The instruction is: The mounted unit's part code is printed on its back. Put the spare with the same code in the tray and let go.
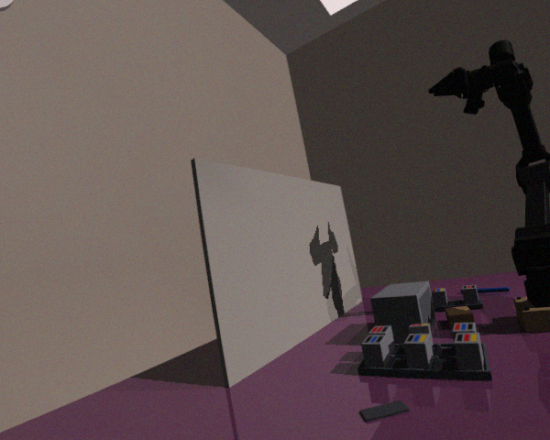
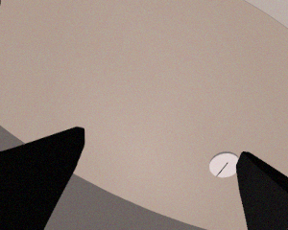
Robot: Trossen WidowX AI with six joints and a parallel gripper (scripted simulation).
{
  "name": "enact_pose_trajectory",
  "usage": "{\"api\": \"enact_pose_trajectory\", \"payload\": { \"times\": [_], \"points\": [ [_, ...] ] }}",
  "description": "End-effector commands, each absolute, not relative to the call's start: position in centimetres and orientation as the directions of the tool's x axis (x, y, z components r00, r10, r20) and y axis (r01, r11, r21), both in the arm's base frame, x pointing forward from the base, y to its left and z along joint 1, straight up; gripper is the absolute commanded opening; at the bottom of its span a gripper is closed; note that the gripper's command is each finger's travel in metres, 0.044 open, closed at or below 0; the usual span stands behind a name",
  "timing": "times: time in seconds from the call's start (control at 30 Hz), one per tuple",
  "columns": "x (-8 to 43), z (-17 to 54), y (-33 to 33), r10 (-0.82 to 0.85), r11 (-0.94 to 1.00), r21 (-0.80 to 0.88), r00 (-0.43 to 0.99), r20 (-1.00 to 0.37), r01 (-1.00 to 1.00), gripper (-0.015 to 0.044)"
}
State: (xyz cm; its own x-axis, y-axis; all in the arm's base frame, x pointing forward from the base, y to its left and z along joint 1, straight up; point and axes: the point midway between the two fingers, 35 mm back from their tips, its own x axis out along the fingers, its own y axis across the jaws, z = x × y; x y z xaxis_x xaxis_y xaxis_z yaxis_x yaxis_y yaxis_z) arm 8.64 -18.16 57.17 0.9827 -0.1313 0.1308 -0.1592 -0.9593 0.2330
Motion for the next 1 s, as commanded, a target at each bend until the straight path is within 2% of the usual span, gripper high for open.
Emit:
{"api": "enact_pose_trajectory", "payload": {
  "times": [0.0,0.2,0.33,0.47,0.63,0.83,0.97],
  "points": [
    [8.6,57.2,-18.2,-0.131,-0.959,0.233,0.983,0.131,-0.159,0.0426],
    [8.6,57.2,-18.0,-0.131,-0.957,0.242,0.983,0.131,-0.160,0.0440],
    [9.0,58.1,-14.5,-0.123,-0.882,0.440,0.984,0.132,-0.170,0.0440],
    [10.9,58.6,-8.3,-0.107,-0.648,0.748,0.989,0.100,-0.146,0.0440],
    [13.9,57.5,-3.4,-0.144,-0.385,0.919,0.989,0.026,-0.081,0.0440],
    [17.7,55.5,0.9,-0.128,-0.051,0.996,0.989,-0.079,0.073,0.0440],
    [21.7,52.4,3.5,-0.142,0.234,0.943,0.968,-0.209,0.238,0.0440]
  ]
}}
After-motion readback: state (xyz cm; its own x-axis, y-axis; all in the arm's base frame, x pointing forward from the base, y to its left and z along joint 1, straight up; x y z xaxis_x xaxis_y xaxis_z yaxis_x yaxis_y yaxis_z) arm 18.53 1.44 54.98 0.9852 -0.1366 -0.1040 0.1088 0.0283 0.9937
